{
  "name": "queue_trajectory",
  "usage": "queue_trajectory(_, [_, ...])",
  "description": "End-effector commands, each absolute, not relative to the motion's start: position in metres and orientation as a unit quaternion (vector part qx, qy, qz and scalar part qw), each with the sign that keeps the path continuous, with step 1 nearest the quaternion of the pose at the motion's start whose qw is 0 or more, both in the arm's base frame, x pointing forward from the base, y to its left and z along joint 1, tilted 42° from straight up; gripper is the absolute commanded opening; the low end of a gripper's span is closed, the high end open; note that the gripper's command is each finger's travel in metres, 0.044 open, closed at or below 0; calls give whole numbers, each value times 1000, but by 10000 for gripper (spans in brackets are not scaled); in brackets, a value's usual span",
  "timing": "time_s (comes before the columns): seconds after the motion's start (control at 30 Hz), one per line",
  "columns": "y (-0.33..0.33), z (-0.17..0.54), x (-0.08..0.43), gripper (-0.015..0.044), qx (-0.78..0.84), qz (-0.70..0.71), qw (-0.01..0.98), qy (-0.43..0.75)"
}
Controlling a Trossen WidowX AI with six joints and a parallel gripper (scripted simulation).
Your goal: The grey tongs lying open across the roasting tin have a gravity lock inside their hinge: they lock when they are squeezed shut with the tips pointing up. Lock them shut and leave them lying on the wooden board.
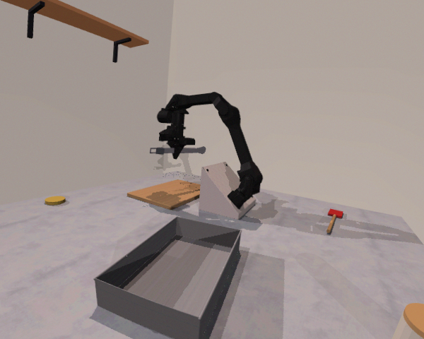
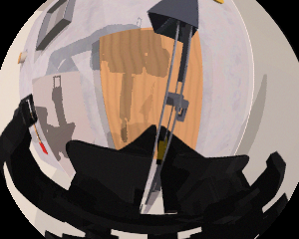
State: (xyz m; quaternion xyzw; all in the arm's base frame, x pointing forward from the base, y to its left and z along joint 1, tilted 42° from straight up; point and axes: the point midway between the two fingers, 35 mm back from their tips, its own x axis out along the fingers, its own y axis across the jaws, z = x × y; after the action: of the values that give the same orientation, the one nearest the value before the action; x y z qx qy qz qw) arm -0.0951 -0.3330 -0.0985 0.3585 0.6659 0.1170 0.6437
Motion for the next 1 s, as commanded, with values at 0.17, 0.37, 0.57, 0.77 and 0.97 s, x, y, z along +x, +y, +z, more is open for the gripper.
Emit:
queue_trajectory(0.17, [-328,-101,-100,-150,369,116,629,675])
queue_trajectory(0.37, [-321,-107,-93,-150,356,160,557,733])
queue_trajectory(0.57, [-317,-112,-86,-150,320,209,458,802])
queue_trajectory(0.77, [-320,-113,-77,-150,263,246,357,862])
queue_trajectory(0.97, [-325,-113,-71,-150,220,262,298,891])
